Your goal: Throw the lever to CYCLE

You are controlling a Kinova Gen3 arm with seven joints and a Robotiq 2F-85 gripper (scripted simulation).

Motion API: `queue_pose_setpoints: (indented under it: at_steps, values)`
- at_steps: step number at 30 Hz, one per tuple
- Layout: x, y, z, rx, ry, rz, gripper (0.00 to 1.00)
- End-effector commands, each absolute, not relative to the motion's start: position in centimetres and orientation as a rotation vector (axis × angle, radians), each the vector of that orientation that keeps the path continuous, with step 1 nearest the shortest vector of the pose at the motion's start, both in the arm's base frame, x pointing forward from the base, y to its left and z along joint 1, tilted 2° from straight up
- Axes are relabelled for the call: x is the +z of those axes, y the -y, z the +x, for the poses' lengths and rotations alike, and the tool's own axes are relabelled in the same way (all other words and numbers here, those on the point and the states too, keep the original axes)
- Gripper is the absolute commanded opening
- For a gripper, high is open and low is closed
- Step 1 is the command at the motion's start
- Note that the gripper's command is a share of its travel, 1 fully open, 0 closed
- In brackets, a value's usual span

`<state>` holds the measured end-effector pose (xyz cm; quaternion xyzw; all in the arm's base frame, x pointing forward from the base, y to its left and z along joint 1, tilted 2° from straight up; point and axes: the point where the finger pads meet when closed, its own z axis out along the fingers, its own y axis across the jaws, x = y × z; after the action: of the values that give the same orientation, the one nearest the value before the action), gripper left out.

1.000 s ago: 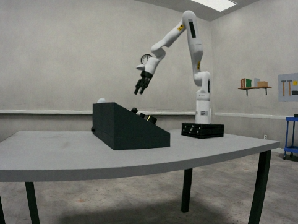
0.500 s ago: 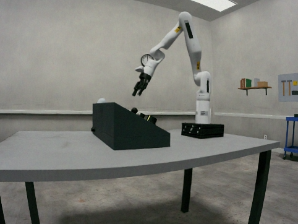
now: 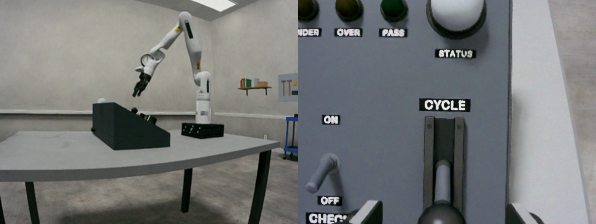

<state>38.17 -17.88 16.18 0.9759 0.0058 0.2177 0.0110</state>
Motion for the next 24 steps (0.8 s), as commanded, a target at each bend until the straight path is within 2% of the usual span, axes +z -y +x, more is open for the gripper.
queue_pose_setpoints:
  at_steps: [1, 24]
  values:
    - [16.2, 17.9, 38.2, 0.681, -0.018, 3.044, 0.77]
    - [15.7, 17.8, 37.0, 0.680, -0.018, 3.045, 0.77]
